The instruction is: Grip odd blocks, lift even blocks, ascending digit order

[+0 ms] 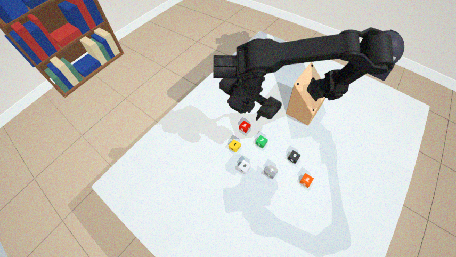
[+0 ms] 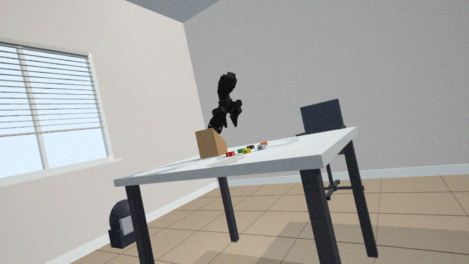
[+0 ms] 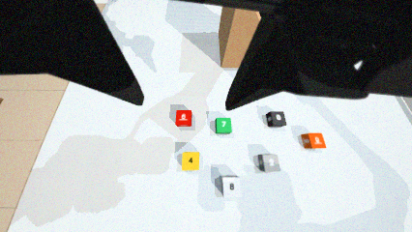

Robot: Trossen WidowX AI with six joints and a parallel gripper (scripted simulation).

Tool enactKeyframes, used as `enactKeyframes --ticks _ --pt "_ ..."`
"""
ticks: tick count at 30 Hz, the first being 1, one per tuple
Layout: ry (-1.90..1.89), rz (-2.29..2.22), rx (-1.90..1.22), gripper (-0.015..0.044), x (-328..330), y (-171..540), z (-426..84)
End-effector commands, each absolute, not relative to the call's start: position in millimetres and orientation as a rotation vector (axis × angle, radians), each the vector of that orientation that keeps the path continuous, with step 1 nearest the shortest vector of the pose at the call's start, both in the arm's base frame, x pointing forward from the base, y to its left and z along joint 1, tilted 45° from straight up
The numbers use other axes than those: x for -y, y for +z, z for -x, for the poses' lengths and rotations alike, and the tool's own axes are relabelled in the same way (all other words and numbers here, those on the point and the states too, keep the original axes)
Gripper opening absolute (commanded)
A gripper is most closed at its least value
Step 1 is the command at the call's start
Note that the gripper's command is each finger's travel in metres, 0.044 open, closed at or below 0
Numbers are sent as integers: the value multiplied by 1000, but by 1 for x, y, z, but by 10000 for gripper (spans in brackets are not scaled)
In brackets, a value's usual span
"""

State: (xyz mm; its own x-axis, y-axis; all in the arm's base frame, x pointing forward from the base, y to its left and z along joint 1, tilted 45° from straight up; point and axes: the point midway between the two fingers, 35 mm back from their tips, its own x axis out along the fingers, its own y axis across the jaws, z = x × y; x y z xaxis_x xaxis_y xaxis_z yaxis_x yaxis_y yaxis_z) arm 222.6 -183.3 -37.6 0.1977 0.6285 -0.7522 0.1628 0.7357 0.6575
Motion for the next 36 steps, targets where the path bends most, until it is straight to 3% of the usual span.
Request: enactKeyframes --ticks 1,24,31,36 --pt "457 -721 -1398 400 177 -63 -195" --pt "458 -721 -1398 400 176 -62 -195" --pt "462 -725 -1397 400 122 -5 -228" --pt "463 -725 -1397 400 120 -4 -228"
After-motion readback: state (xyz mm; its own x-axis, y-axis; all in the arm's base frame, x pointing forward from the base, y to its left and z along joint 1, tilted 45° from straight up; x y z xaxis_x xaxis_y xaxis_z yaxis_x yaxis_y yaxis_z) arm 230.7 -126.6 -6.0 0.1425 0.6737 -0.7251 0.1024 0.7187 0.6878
